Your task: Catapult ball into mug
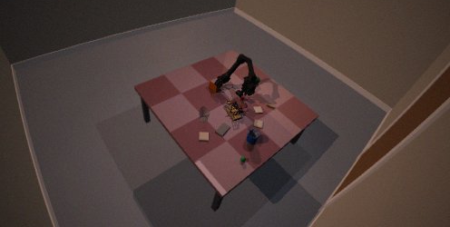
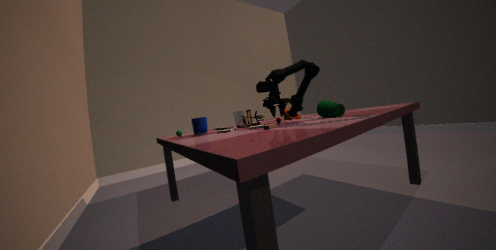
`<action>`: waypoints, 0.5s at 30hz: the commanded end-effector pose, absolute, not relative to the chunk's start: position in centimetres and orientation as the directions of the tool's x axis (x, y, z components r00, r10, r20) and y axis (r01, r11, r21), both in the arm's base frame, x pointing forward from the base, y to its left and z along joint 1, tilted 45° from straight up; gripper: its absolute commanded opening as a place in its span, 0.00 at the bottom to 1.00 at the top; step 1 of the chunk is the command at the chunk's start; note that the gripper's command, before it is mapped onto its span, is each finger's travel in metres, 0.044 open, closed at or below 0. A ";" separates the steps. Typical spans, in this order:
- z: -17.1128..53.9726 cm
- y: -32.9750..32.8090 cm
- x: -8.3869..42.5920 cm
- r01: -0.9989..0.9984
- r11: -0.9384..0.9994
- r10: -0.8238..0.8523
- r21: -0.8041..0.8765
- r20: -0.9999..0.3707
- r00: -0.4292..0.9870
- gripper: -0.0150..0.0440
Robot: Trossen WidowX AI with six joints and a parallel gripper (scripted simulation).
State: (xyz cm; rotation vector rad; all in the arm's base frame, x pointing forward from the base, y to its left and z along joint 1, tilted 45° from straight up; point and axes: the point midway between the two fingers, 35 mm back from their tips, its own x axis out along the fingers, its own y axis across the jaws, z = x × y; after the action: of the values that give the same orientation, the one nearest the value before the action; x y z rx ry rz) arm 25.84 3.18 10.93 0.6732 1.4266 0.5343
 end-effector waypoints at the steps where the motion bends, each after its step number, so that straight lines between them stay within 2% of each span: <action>1: 10.4 3.8 25.8 0.065 0.705 0.701 0.706 -0.708 0.083 0.76; 15: 9.0 5.2 25.9 0.065 0.704 0.703 0.707 -0.707 0.083 0.76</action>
State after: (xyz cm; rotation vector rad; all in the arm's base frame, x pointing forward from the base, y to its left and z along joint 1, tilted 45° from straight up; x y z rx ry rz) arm 25.97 4.86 9.27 0.6741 1.4265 0.5362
